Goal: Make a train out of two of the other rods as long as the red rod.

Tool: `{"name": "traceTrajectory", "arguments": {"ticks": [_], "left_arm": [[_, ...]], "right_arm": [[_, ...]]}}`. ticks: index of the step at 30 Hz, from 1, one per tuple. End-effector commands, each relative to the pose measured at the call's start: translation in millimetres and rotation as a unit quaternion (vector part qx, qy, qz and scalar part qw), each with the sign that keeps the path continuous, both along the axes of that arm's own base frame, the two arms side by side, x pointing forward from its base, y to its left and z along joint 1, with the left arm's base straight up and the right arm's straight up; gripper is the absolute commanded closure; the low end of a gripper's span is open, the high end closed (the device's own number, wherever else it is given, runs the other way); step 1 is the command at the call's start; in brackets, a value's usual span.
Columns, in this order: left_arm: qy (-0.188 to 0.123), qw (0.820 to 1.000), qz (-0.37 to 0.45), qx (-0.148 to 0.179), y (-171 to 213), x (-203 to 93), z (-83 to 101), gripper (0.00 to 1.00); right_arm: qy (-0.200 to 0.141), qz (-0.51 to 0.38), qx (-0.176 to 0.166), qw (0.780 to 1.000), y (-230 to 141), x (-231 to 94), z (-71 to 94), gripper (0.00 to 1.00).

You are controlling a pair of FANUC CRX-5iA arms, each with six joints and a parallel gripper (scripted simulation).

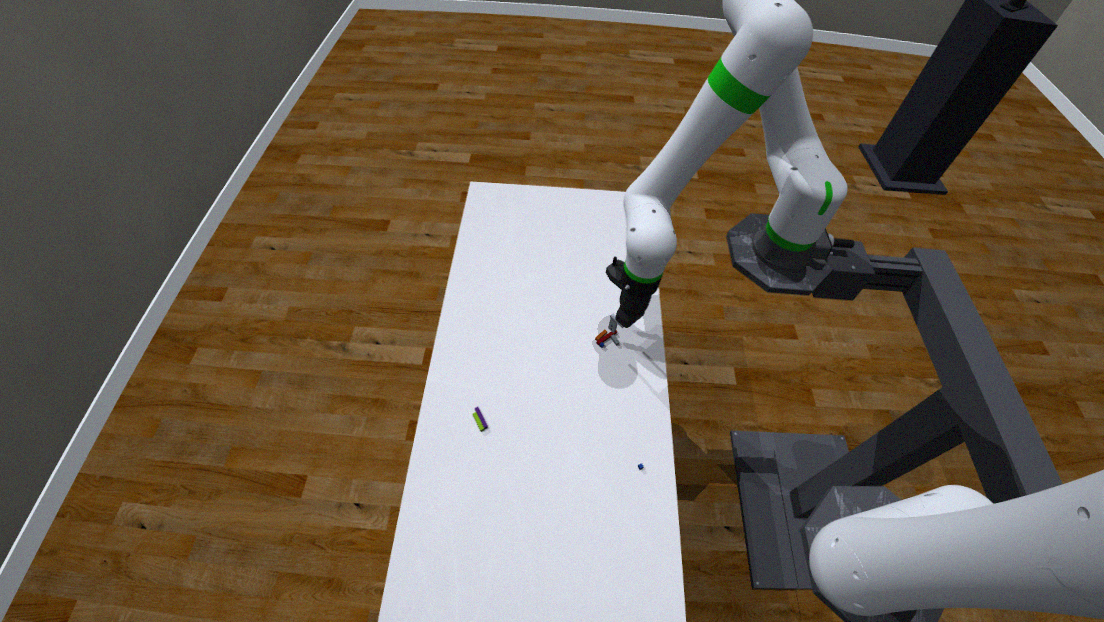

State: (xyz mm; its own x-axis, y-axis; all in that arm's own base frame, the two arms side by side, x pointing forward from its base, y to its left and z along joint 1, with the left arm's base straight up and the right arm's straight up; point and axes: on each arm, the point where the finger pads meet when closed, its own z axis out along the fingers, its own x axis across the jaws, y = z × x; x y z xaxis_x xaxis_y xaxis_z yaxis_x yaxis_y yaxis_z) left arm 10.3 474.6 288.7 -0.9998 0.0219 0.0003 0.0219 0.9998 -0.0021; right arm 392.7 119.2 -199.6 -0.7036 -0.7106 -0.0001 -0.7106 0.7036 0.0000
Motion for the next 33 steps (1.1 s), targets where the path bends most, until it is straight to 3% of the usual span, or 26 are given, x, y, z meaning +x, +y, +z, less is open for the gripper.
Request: {"name": "traceTrajectory", "arguments": {"ticks": [1, 7, 17, 33], "left_arm": [[0.0, 1.0, 0.0, 0.001, 0, 0, 1.0, 0.0], [0.0, 1.0, 0.0, 0.001, 0, 0, 1.0, 0.0], [0.0, 1.0, 0.0, 0.001, 0, 0, 1.0, 0.0], [0.0, 1.0, 0.0, 0.001, 0, 0, 1.0, 0.0]], "right_arm": [[-0.001, 0.0, 0.0, 1.0, 0, 1, 0.4, 0.0], [-0.001, 0.024, 0.0, 1.0, 0, 2, 0.4, 0.0], [-0.001, 0.157, 0.0, 0.988, 1, 8, 0.4, 0.0], [-0.001, 0.382, 0.0, 0.924, 4, 14, 0.4, 0.0]]}}
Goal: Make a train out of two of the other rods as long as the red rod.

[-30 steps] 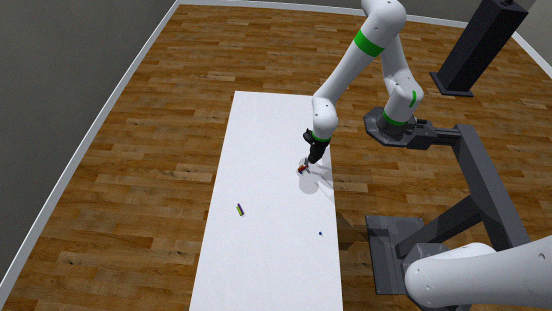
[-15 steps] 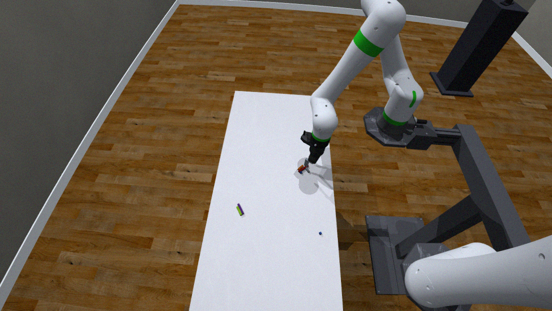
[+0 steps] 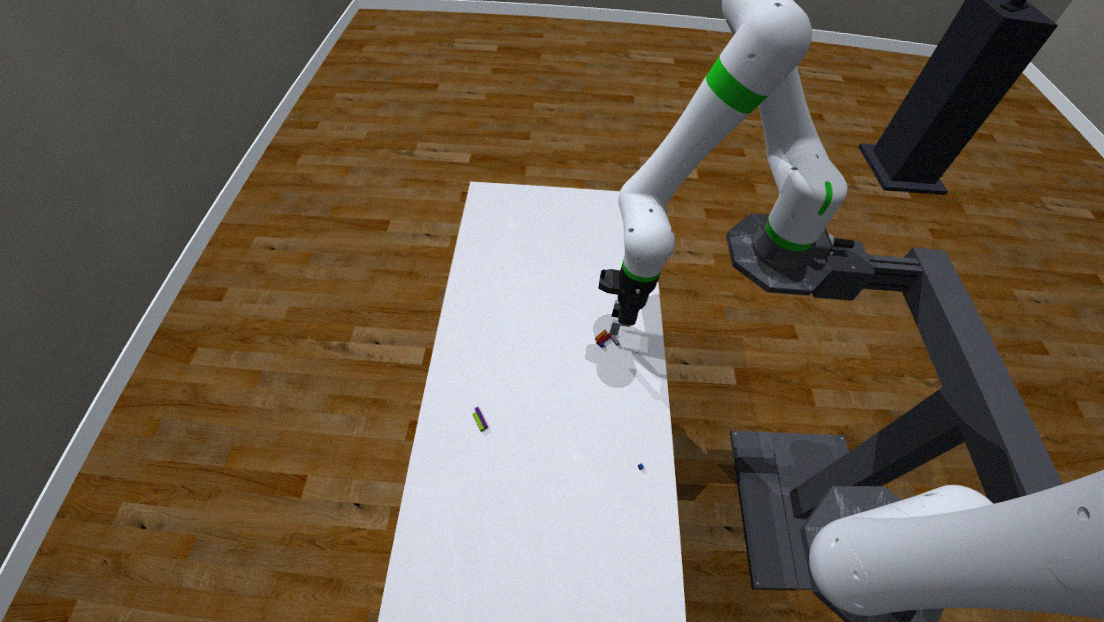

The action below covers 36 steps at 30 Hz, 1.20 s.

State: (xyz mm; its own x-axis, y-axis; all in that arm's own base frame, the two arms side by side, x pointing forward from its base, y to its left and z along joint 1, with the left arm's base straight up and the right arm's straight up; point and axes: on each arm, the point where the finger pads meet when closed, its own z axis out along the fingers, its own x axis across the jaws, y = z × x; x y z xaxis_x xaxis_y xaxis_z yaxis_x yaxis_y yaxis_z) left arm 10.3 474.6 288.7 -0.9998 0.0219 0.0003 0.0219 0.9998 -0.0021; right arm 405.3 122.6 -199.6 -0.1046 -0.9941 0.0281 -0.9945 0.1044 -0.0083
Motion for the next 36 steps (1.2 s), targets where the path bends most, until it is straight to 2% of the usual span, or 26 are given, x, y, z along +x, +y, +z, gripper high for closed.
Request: {"name": "traceTrajectory", "arguments": {"ticks": [1, 2, 9, 16, 18, 19, 25, 33, 35, 36], "left_arm": [[0.0, 1.0, 0.0, 0.001, 0.3, 0.2, 1.0, 0.0], [0.0, 1.0, 0.0, 0.001, 0.3, 0.2, 1.0, 0.0], [0.0, 1.0, 0.0, 0.001, 0.3, 0.2, 1.0, 0.0], [0.0, 1.0, 0.0, 0.001, 0.3, 0.2, 1.0, 0.0], [0.0, 1.0, 0.0, 0.001, 0.3, 0.2, 1.0, 0.0], [0.0, 1.0, 0.0, 0.001, 0.3, 0.2, 1.0, 0.0], [0.0, 1.0, 0.0, 0.001, 0.3, 0.2, 1.0, 0.0], [0.0, 1.0, 0.0, 0.001, 0.3, 0.2, 1.0, 0.0], [0.0, 1.0, 0.0, 0.001, 0.3, 0.2, 1.0, 0.0], [0.0, 1.0, 0.0, 0.001, 0.3, 0.2, 1.0, 0.0]], "right_arm": [[0.003, 0.055, 0.014, 0.998, 0.7, 1.8, 0.4, 0.0], [0.003, 0.096, 0.014, 0.995, 1.3, 2.4, 0.5, 0.0], [0.005, 0.186, 0.014, 0.982, 2.6, 3.0, 0.5, 0.0], [0.006, 0.28, 0.013, 0.96, 3.7, 2.8, 0.5, 0.0], [0.006, 0.28, 0.013, 0.96, 3.7, 2.8, 0.5, 0.0], [0.007, 0.319, 0.013, 0.948, 4.0, 2.4, 0.5, 0.0], [0.008, 0.392, 0.012, 0.92, 4.4, 1.3, 0.5, 0.0], [0.009, 0.491, 0.011, 0.871, 4.3, -1.0, 0.5, 0.0], [0.009, 0.491, 0.011, 0.871, 4.3, -1.0, 0.5, 0.0], [0.009, 0.526, 0.01, 0.85, 4.0, -2.1, 0.5, 0.0]]}}
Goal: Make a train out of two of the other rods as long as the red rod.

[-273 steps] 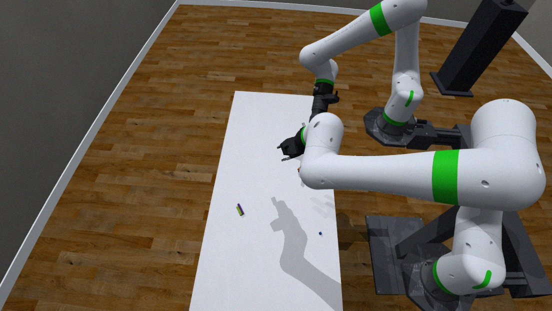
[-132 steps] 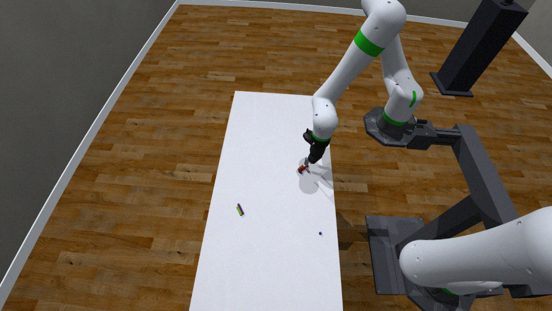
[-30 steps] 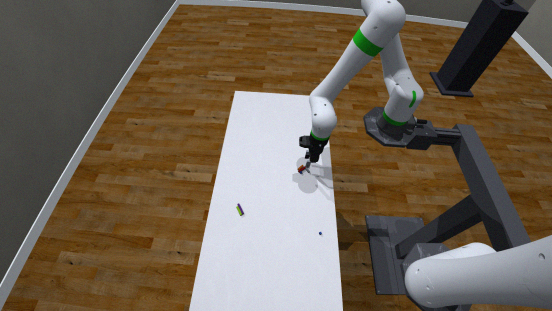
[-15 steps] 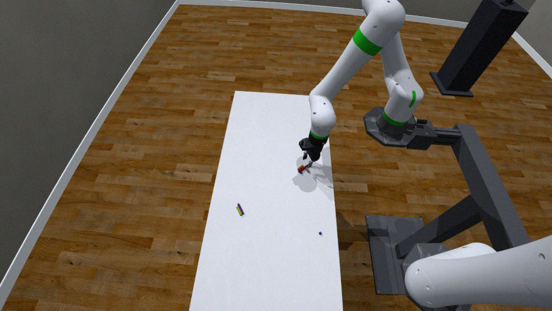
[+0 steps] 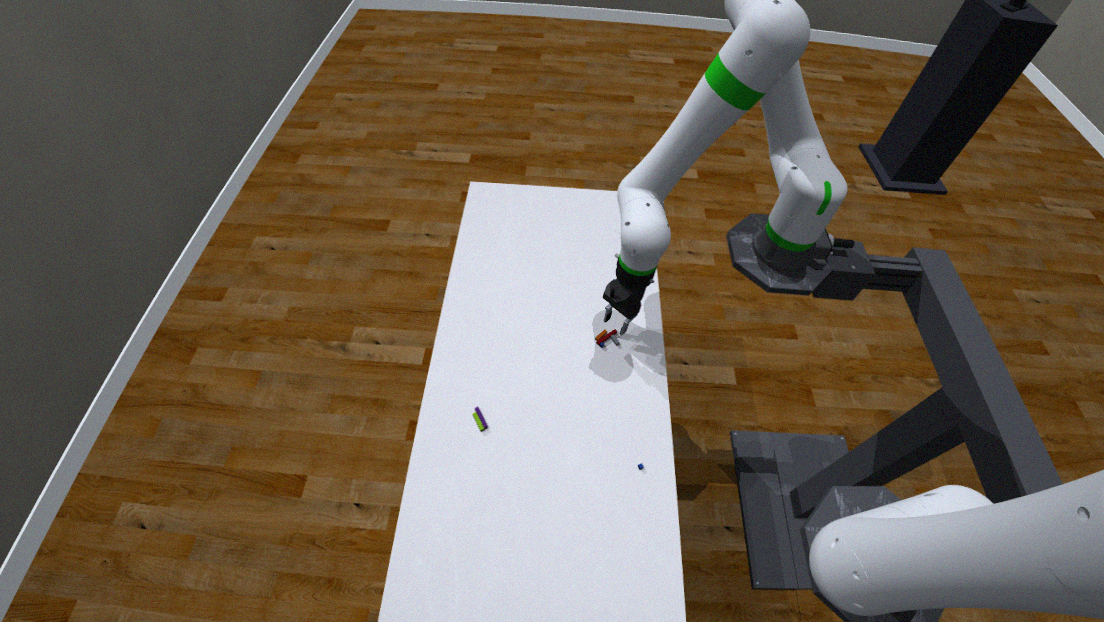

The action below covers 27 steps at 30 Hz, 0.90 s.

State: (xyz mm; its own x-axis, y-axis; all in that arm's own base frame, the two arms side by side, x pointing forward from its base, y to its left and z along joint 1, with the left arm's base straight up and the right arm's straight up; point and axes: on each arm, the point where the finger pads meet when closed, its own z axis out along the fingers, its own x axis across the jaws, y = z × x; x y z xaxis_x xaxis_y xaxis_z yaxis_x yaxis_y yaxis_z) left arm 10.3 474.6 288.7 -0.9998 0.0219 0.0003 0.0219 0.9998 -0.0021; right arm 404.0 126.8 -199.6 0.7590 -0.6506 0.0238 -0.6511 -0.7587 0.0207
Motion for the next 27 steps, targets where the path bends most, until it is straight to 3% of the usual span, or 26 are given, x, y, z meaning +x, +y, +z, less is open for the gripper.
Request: {"name": "traceTrajectory", "arguments": {"ticks": [1, 16, 20, 27], "left_arm": [[0.0, 1.0, 0.0, 0.001, 0.3, 0.2, 1.0, 0.0], [0.0, 1.0, 0.0, 0.001, 0.3, 0.2, 1.0, 0.0], [0.0, 1.0, 0.0, 0.001, 0.3, 0.2, 1.0, 0.0], [0.0, 1.0, 0.0, 0.001, 0.3, 0.2, 1.0, 0.0]], "right_arm": [[0.003, 0.082, 0.015, 0.997, -0.3, -1.2, 0.4, 0.0], [0.006, 0.256, 0.014, 0.967, -3.5, -6.9, 0.4, 0.0], [0.007, 0.325, 0.014, 0.945, -5.7, -9.5, 0.4, 0.0], [0.007, 0.349, 0.013, 0.937, -6.6, -10.4, 0.4, 0.0]]}}
